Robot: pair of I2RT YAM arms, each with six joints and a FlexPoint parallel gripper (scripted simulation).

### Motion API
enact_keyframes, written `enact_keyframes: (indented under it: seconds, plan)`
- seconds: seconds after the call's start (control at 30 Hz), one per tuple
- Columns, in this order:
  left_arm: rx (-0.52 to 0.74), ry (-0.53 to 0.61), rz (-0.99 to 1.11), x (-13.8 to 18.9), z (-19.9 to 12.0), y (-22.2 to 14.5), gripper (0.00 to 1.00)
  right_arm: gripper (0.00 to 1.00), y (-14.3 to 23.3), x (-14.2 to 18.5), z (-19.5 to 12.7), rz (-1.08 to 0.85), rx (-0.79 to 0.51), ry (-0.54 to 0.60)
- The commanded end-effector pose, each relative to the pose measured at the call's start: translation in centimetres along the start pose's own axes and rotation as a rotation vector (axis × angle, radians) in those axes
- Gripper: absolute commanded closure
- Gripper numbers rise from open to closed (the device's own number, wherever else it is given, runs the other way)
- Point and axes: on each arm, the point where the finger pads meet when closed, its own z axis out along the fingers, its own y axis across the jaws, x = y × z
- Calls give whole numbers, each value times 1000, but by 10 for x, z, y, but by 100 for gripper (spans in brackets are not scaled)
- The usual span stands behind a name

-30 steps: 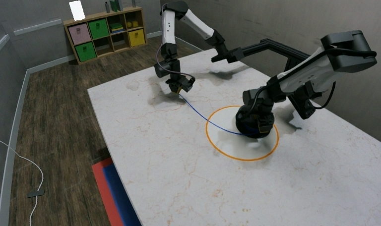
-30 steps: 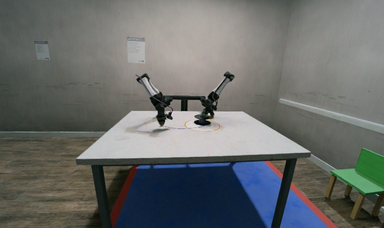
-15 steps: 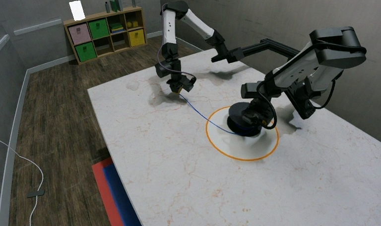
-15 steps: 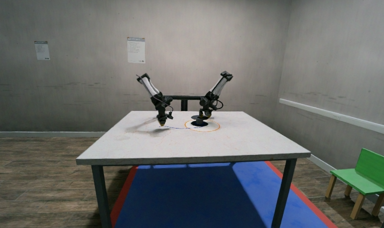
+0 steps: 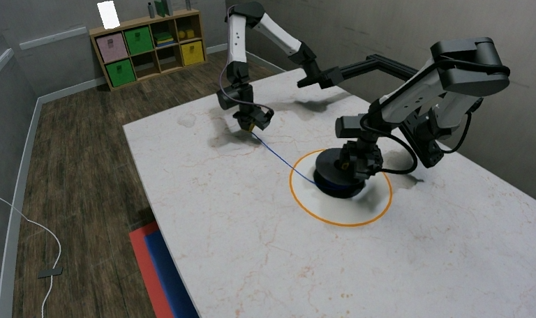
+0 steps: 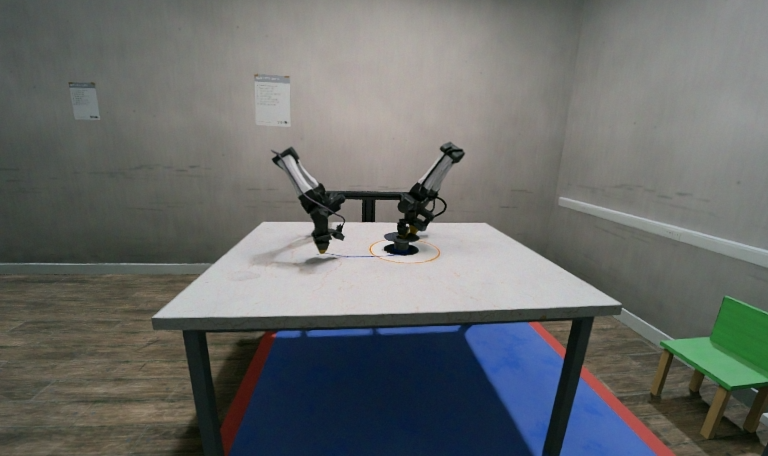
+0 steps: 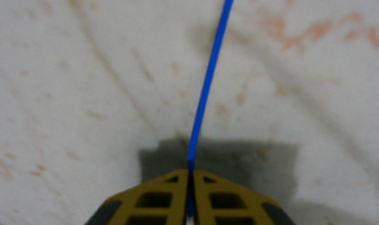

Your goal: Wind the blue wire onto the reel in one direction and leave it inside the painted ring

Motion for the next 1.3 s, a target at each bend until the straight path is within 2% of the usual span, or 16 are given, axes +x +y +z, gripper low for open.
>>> enact_keyframes:
  seconds: [0.0,0.03,0.43,0.5,0.63,0.77,0.83,0.97,1.13,1.27]
  plan:
    - [-11,-28,-61,-2,-3,-3,15,100,-13,-1,-9,37,26,8]
    - [-11,-28,-61,3,-1,-14,15,100,-13,-2,-9,38,26,8]
    - [-11,-28,-61,-1,-41,-6,15,100,-10,-6,-9,49,26,7]
    - [-11,-28,-60,9,-42,-4,15,100,-9,-6,-9,49,26,7]
    - [-11,-28,-13,9,-39,0,15,100,-8,-7,-8,49,26,7]
    - [-14,-27,175,-6,-35,1,15,100,-7,-8,-7,48,26,7]
    - [-14,-27,175,-6,-35,1,15,100,-7,-8,-7,48,26,7]
    - [-19,-24,525,-34,-34,-11,15,100,-8,-7,-8,48,26,7]
    - [-34,-25,758,-71,-35,-54,15,100,-9,-7,-8,48,26,7]
    - [-2,-55,921,-66,-31,-92,15,100,-10,-6,-8,48,26,7]
